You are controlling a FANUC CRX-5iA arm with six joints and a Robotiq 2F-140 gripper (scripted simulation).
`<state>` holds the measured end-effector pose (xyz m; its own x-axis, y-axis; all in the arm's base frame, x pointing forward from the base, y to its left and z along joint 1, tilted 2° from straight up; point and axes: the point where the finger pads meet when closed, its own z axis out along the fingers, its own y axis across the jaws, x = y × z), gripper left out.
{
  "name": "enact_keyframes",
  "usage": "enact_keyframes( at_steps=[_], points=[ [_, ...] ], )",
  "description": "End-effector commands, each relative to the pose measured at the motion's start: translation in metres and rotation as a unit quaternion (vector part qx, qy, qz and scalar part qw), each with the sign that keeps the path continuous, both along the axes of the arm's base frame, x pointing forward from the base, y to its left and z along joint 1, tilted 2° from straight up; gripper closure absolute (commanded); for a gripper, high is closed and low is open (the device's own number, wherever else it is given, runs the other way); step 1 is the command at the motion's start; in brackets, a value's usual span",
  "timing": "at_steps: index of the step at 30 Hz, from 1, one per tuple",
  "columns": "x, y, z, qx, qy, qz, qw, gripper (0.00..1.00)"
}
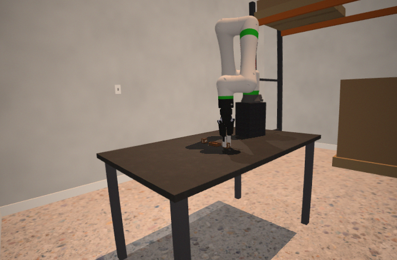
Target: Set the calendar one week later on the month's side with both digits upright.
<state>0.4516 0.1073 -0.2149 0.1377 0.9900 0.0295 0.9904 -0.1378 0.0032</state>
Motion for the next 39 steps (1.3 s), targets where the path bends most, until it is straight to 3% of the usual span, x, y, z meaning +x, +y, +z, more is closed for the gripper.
enact_keyframes(
  at_steps=[1, 30, 39],
  points=[
    [0.0002, 0.0000, 0.0001, 0.000, 0.000, 0.000, 1.000, 0.83],
    [0.0002, 0.0000, 0.0001, 0.000, 0.000, 0.000, 1.000, 0.83],
    [0.0002, 0.0000, 0.0001, 0.000, 0.000, 0.000, 1.000, 0.76]
  ],
)
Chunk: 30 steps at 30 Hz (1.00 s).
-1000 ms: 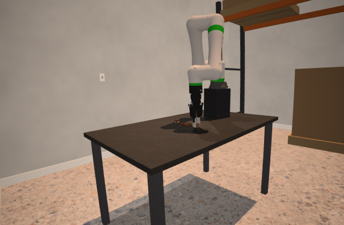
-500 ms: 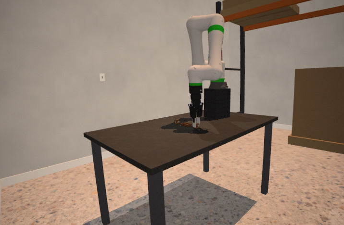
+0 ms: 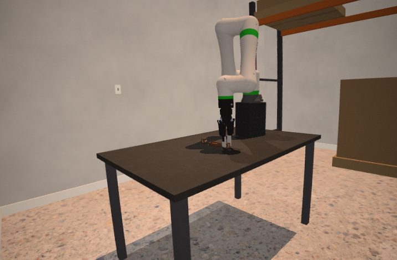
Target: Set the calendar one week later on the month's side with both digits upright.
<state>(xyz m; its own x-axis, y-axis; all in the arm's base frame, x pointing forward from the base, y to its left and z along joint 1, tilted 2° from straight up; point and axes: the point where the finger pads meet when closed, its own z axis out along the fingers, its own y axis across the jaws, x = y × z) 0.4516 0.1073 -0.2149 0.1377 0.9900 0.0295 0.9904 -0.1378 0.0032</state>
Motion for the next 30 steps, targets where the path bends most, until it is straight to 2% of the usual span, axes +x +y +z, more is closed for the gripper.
enact_keyframes(
  at_steps=[1, 20, 25, 30],
  points=[
    [0.000, 0.000, 0.000, 0.000, 0.000, 0.000, 1.000, 0.73],
    [0.000, 0.000, 0.002, 0.000, 0.000, 0.000, 1.000, 0.71],
    [0.000, 0.000, 0.014, 0.000, 0.000, 0.000, 1.000, 0.71],
    [0.000, -0.001, 0.038, 0.000, 0.000, 0.000, 1.000, 0.71]
  ],
)
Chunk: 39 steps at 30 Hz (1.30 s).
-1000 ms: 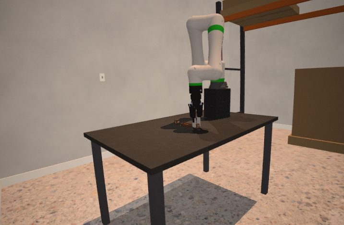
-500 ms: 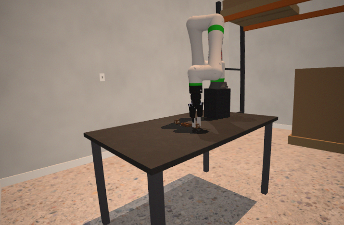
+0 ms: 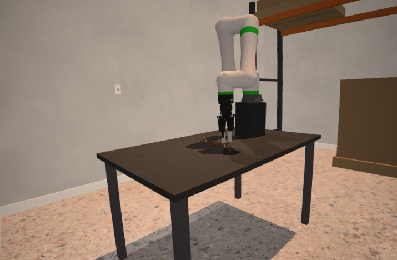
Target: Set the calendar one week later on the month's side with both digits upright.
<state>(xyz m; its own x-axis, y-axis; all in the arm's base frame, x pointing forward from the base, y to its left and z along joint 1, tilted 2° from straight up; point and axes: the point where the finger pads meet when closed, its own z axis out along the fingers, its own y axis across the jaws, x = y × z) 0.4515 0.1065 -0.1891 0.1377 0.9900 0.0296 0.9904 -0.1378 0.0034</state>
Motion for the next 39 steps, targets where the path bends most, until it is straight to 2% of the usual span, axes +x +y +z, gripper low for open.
enact_keyframes(
  at_steps=[1, 5, 7, 12, 18, 19, 39],
  points=[
    [0.000, -0.001, 0.018, 0.000, 0.000, 0.000, 1.000, 0.71],
    [0.000, -0.001, 0.040, 0.000, 0.000, 0.000, 1.000, 0.71],
    [0.000, -0.001, 0.040, 0.000, 0.000, 0.000, 1.000, 0.71],
    [0.000, -0.002, 0.059, 0.000, 0.000, 0.000, 1.000, 0.71],
    [0.000, -0.002, 0.064, 0.000, 0.000, 0.000, 1.000, 0.71],
    [0.000, -0.002, 0.064, 0.000, 0.000, 0.000, 1.000, 0.00],
    [0.000, -0.002, 0.064, 0.000, 0.000, -0.001, 1.000, 0.00]
  ],
)
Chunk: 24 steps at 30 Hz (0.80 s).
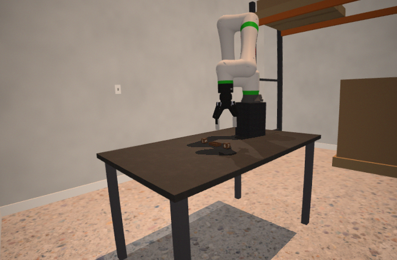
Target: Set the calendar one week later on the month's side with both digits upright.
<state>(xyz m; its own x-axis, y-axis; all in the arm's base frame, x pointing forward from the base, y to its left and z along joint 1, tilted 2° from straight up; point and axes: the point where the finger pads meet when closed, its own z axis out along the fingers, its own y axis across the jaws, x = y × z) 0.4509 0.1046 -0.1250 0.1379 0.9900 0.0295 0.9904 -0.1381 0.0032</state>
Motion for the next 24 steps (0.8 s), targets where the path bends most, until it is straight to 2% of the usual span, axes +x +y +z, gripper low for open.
enact_keyframes(
  at_steps=[1, 4, 6, 12, 17, 19, 21, 24],
  points=[
    [0.000, 0.000, 0.000, 0.000, 0.000, -0.001, 1.000, 0.00],
    [0.001, -0.007, 0.000, 0.000, 0.001, -0.023, 1.000, 0.00],
    [0.002, -0.027, -0.002, 0.001, 0.002, -0.090, 0.996, 0.00],
    [0.003, -0.060, -0.004, 0.001, 0.006, -0.202, 0.979, 0.00],
    [0.001, -0.093, -0.006, 0.002, 0.009, -0.311, 0.951, 0.00],
    [0.001, -0.093, -0.006, 0.002, 0.009, -0.311, 0.951, 0.00],
    [-0.002, -0.114, -0.008, 0.002, 0.011, -0.378, 0.926, 0.00],
    [-0.003, -0.124, -0.008, 0.003, 0.012, -0.410, 0.912, 0.00]
  ],
)
